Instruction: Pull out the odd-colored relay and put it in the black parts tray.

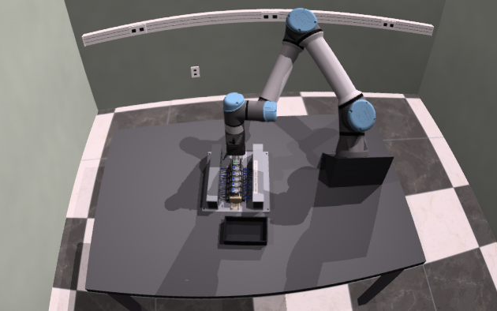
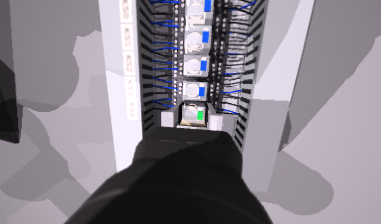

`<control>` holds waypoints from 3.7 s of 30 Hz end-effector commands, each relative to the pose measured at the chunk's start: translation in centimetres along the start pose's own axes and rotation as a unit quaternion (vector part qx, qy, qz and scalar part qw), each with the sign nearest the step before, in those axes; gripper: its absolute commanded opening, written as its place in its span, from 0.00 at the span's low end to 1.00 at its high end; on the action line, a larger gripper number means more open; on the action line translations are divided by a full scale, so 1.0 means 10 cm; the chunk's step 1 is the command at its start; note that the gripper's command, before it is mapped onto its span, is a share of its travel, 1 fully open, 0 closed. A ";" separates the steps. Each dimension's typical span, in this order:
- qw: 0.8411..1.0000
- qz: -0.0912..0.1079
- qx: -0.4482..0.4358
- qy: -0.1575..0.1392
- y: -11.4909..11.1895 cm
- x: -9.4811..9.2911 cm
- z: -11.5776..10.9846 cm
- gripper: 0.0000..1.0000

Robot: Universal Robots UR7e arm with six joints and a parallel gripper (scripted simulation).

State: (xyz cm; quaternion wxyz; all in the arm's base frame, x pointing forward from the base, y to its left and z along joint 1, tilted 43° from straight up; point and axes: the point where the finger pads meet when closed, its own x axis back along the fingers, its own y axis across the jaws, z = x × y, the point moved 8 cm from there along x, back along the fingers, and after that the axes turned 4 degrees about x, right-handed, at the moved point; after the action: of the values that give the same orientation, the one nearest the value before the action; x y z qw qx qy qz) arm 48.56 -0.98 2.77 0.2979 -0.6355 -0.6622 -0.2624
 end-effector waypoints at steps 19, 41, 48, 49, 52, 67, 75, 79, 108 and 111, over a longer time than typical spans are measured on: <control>1.000 -0.001 0.000 0.000 0.00 0.00 0.00 0.00; 1.000 -0.001 0.000 0.000 0.00 0.00 0.00 0.00; 1.000 -0.001 0.000 0.000 0.00 0.00 0.00 0.00; 1.000 -0.001 0.000 0.000 0.00 0.00 0.00 0.00; 1.000 -0.001 0.000 0.000 0.00 0.00 0.00 0.00; 1.000 -0.001 0.000 0.000 0.00 0.00 0.00 0.00; 1.000 -0.001 0.000 0.000 0.00 0.00 0.00 0.00; 1.000 -0.007 0.000 0.000 -0.01 0.00 0.00 0.00; 1.000 0.004 0.000 0.000 0.01 0.01 0.00 0.00; 1.000 0.006 0.000 0.000 0.02 0.01 0.00 0.00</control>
State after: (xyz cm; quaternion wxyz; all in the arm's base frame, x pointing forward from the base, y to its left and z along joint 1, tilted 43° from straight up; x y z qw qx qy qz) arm 48.63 -0.97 2.79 0.2990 -0.6378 -0.6599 -0.2616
